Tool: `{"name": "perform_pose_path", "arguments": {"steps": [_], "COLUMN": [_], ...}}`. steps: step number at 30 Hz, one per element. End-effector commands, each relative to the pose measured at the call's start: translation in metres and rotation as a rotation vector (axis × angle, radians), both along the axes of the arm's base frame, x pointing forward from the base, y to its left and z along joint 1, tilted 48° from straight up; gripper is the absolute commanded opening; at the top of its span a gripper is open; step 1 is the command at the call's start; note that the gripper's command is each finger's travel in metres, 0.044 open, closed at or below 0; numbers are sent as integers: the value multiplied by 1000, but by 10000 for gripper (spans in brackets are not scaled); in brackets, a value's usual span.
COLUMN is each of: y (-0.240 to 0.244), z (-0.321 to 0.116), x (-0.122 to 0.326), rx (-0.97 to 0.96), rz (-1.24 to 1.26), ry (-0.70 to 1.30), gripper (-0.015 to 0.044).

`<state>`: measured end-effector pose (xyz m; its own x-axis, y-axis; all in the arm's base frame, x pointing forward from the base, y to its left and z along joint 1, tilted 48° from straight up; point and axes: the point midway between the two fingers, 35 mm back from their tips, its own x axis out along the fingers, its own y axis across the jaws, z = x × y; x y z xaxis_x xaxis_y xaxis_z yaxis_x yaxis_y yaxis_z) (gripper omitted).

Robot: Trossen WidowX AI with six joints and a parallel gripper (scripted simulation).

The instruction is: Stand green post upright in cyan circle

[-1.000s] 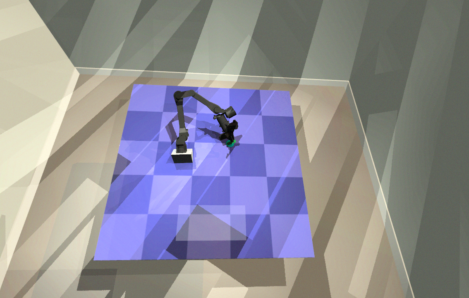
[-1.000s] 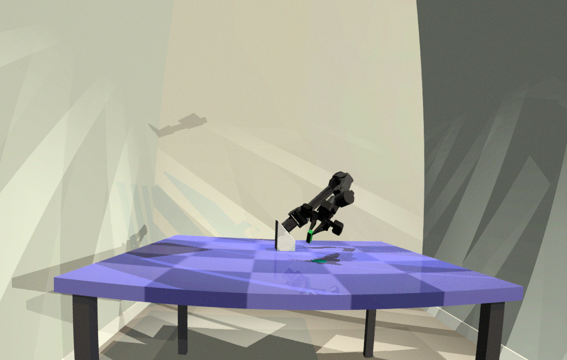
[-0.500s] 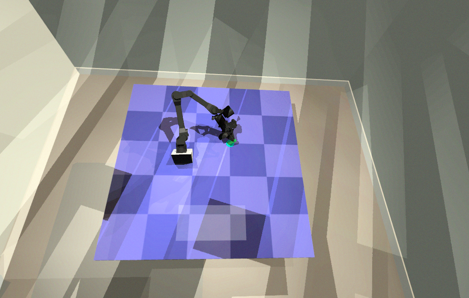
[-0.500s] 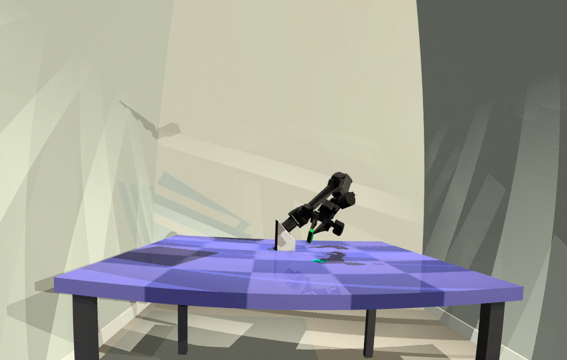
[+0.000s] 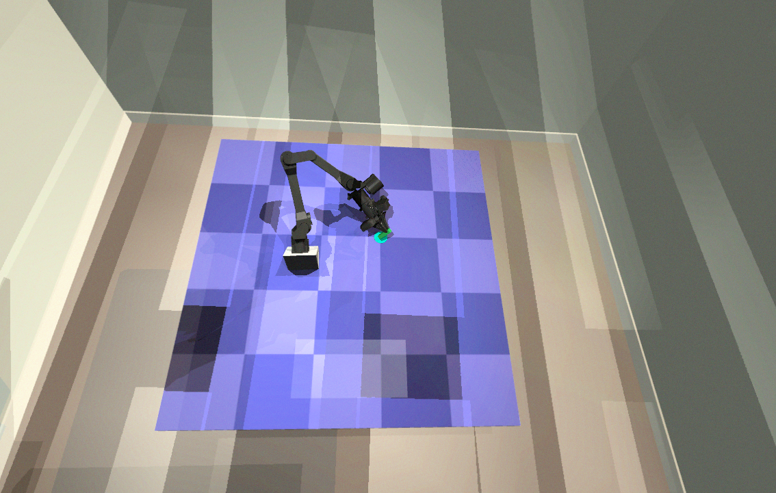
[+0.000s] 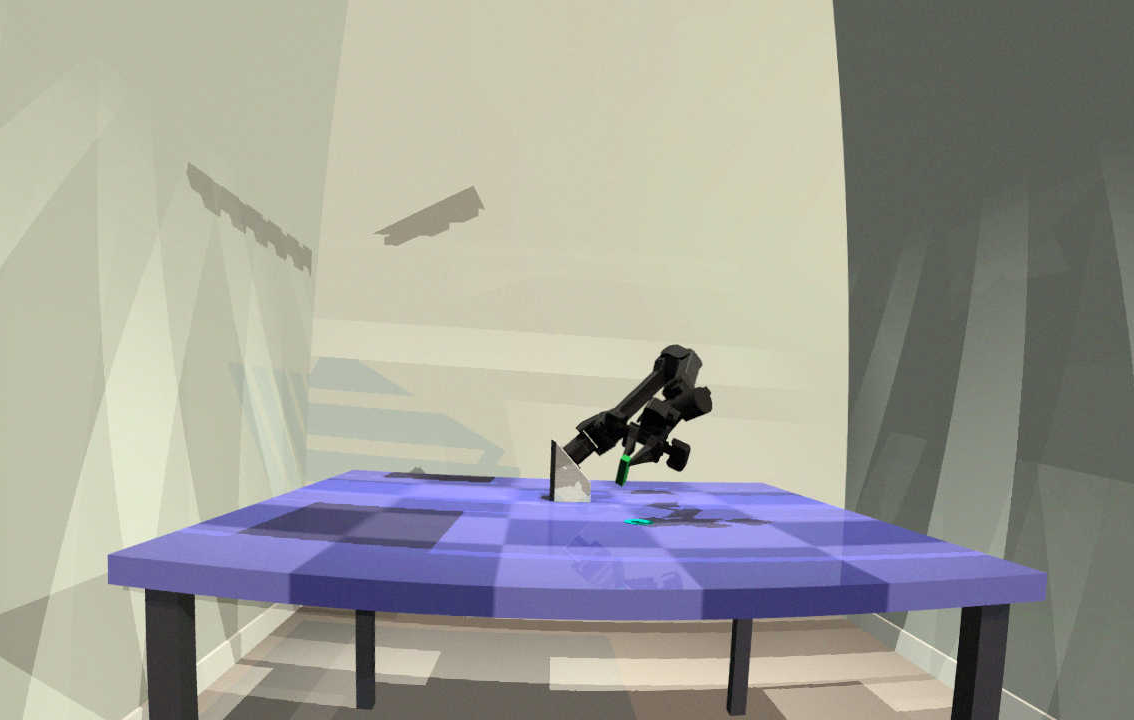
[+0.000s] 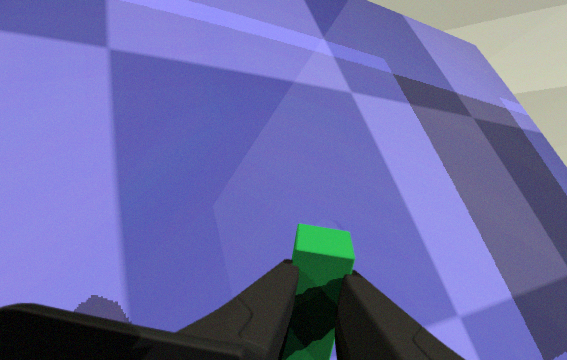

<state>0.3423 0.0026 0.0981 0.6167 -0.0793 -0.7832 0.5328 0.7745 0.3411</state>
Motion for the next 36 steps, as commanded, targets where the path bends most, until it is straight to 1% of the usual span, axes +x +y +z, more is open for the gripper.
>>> {"name": "perform_pose_path", "arguments": {"steps": [1,36], "y": [0,1], "z": [4,20], "x": [-1,-8], "rx": [-6,-14], "rz": [-19,-157], "ry": [-32,-255], "gripper": [23,23]}}
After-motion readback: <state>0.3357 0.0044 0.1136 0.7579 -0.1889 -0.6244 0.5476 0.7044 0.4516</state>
